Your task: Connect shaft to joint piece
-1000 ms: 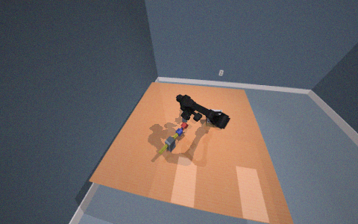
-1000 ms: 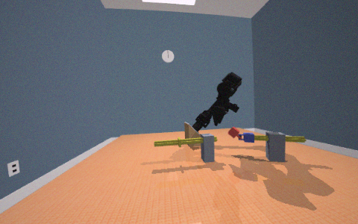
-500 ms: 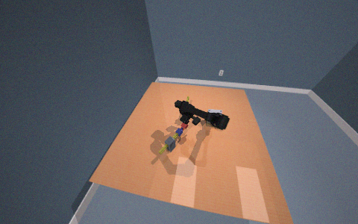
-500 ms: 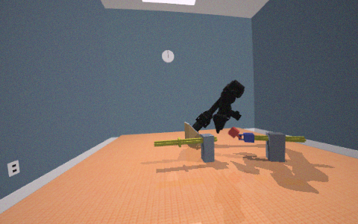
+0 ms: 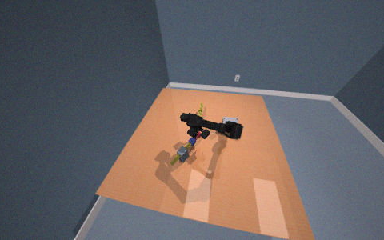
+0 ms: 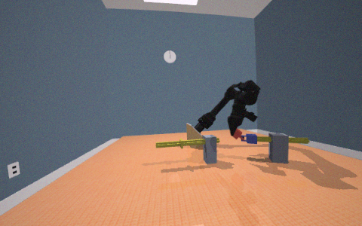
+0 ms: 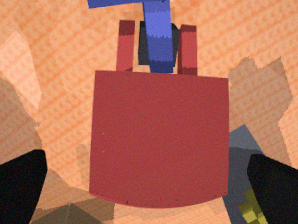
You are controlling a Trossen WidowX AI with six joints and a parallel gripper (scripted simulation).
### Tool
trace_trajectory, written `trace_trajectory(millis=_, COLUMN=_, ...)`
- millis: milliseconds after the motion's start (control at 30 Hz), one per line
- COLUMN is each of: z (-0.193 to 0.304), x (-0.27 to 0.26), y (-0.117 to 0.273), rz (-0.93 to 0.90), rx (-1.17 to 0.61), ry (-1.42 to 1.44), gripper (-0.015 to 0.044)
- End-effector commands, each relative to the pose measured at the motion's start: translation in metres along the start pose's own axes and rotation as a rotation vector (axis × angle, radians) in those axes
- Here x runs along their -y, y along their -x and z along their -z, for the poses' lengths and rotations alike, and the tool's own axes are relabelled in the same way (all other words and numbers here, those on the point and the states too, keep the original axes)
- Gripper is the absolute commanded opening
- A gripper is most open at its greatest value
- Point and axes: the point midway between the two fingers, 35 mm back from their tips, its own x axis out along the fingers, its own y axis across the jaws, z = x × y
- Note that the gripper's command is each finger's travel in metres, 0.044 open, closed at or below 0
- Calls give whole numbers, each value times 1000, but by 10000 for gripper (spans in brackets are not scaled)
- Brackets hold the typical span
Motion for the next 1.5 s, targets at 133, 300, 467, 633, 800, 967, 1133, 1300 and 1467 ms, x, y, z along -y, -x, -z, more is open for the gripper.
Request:
trace_trajectory(millis=133, z=-5, x=0, y=-8, rz=-3, rx=2, ry=-10, gripper=440)
trace_trajectory(millis=300, z=-5, x=0, y=-16, rz=-4, rx=2, ry=-9, gripper=440)
trace_trajectory(millis=467, z=-5, x=0, y=-24, rz=-4, rx=3, ry=-9, gripper=440)
trace_trajectory(millis=633, z=-5, x=-1, y=-28, rz=-4, rx=3, ry=-9, gripper=414)
trace_trajectory(millis=800, z=-5, x=-1, y=-28, rz=-4, rx=3, ry=-9, gripper=282)
trace_trajectory(millis=967, z=-5, x=-1, y=-28, rz=-4, rx=3, ry=-9, gripper=182)
trace_trajectory(millis=1133, z=-5, x=-1, y=-28, rz=-4, rx=3, ry=-9, gripper=182)
trace_trajectory(millis=1300, z=-5, x=-1, y=-28, rz=-4, rx=3, ry=-9, gripper=182)
trace_trajectory(millis=1467, z=-5, x=-1, y=-28, rz=-4, rx=3, ry=-9, gripper=182)
